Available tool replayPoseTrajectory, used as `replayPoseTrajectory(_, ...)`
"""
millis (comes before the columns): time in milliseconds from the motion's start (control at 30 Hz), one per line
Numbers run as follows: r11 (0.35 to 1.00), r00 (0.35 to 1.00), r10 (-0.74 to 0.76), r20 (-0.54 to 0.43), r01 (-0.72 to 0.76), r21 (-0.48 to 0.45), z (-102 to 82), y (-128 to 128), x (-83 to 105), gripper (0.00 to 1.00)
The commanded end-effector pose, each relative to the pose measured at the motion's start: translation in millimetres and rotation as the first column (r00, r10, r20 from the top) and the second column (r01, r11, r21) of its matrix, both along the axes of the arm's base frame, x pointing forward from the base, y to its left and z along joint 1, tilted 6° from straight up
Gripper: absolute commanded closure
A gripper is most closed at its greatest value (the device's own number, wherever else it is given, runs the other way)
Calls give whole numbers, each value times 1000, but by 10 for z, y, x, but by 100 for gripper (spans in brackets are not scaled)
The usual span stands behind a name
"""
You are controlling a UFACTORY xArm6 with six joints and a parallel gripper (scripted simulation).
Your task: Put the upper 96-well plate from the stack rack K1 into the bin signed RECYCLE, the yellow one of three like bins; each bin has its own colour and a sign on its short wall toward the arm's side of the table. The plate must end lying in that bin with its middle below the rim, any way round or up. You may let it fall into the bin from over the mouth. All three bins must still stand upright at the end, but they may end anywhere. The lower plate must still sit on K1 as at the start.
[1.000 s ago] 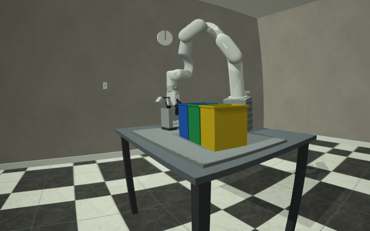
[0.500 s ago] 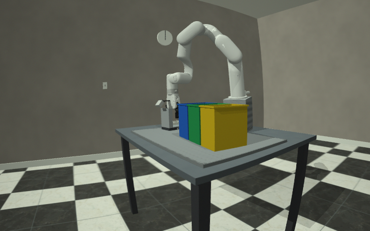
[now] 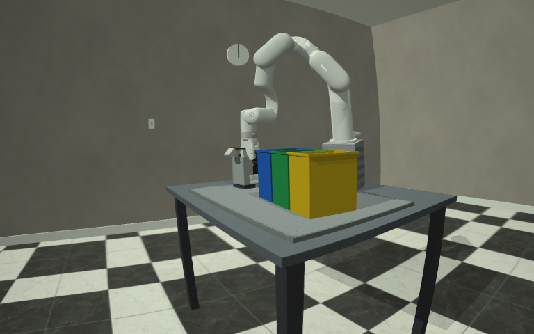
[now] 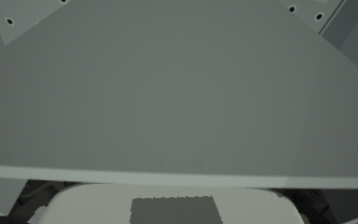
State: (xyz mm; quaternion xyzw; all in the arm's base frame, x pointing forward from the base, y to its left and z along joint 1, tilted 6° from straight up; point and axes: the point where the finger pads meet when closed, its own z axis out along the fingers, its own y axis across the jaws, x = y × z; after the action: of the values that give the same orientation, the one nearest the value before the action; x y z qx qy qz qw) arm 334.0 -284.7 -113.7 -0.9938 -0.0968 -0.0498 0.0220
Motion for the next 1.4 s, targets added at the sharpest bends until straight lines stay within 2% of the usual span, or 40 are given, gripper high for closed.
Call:
replayPoseTrajectory(0,1000,1000,0,3,0,-2,9,-10,10,0)
replayPoseTrajectory(1367,1000,1000,0,3,0,-2,-190,1,29,0)
